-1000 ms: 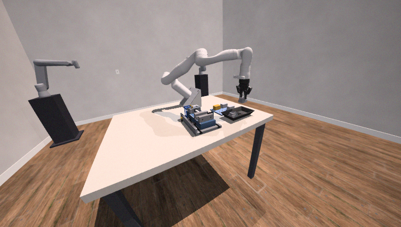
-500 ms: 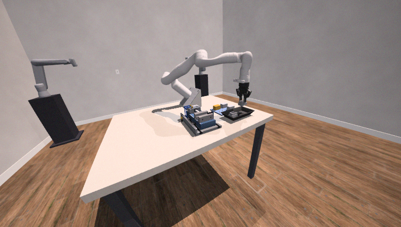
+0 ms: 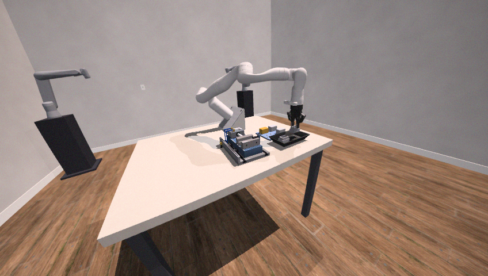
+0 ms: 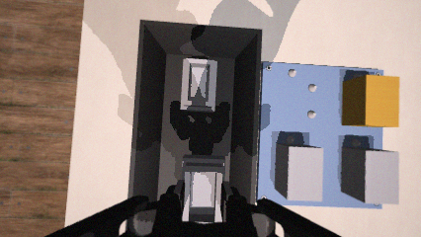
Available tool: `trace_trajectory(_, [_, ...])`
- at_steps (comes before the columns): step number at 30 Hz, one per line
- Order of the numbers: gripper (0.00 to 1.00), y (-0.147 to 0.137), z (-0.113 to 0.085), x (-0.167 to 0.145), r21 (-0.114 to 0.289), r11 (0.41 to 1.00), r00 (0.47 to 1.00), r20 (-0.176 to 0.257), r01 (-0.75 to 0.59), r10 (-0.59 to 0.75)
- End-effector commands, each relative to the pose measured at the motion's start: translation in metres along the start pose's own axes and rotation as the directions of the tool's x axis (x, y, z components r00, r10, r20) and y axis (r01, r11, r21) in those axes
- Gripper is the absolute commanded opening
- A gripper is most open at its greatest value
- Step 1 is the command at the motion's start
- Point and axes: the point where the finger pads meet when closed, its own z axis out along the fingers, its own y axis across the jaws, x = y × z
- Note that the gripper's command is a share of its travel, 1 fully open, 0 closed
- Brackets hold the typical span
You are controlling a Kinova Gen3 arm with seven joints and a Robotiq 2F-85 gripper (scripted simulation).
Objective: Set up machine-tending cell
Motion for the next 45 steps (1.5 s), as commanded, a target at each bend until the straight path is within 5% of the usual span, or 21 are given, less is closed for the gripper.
trace_trajectory(1, [0.0,-0.003,0.01,0.002,0.007,1.0,1.0,-0.003,-0.011,0.011])
trace_trajectory(45, [0.0,-0.005,0.026,0.002,0.01,1.0,1.0,-0.001,-0.013,0.013])
